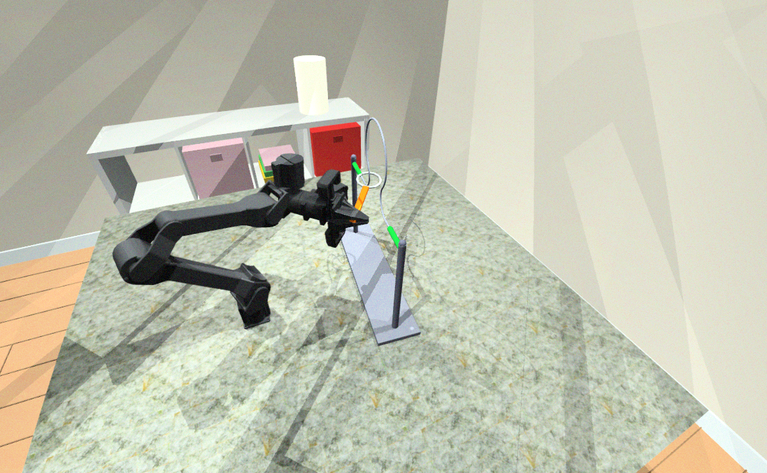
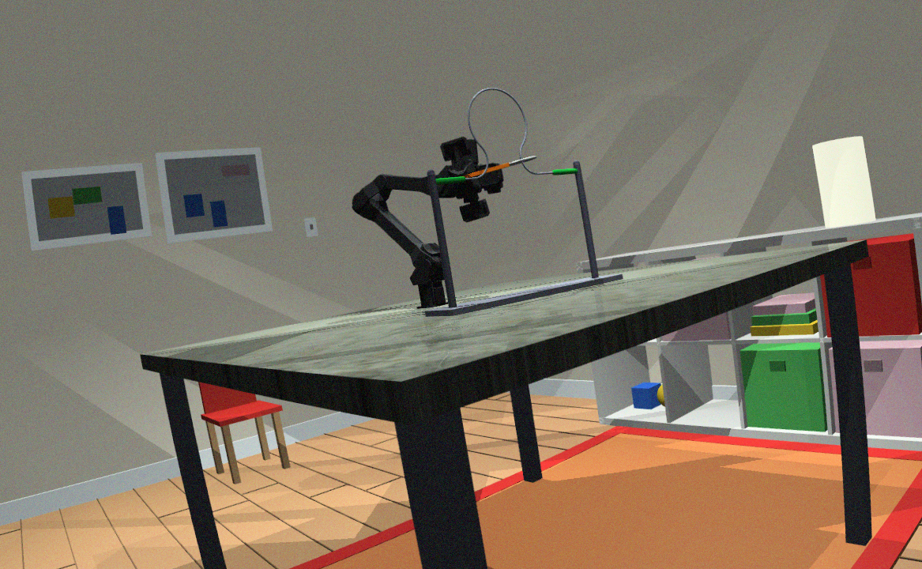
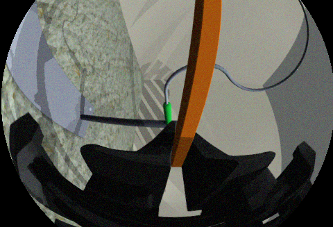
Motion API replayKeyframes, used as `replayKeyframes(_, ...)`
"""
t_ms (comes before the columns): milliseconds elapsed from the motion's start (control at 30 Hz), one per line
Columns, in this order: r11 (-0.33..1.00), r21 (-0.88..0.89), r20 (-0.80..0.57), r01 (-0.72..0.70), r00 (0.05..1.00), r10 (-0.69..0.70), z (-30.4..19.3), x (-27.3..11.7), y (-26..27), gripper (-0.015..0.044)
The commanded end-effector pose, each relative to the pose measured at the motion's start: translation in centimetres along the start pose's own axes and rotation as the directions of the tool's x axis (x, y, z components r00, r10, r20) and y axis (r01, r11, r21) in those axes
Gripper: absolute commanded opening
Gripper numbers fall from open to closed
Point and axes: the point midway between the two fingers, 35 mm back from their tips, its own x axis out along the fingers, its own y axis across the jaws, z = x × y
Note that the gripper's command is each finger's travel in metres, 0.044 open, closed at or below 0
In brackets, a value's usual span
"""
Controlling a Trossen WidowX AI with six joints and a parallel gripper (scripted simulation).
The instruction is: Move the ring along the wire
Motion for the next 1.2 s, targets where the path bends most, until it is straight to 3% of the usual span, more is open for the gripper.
replayKeyframes(0, 0.997, 0.067, -0.01, -0.041, 0.999, 0.042, -0.1, -0.1, 0.9, -0.015)
replayKeyframes(567, 0.886, 0.376, 0.023, -0.27, 0.959, 0.283, 1.2, -1.5, 6.9, -0.015)
replayKeyframes(1167, 0.59, 0.659, 0.146, -0.466, 0.85, 0.507, 4.8, -4.6, 12.2, -0.015)
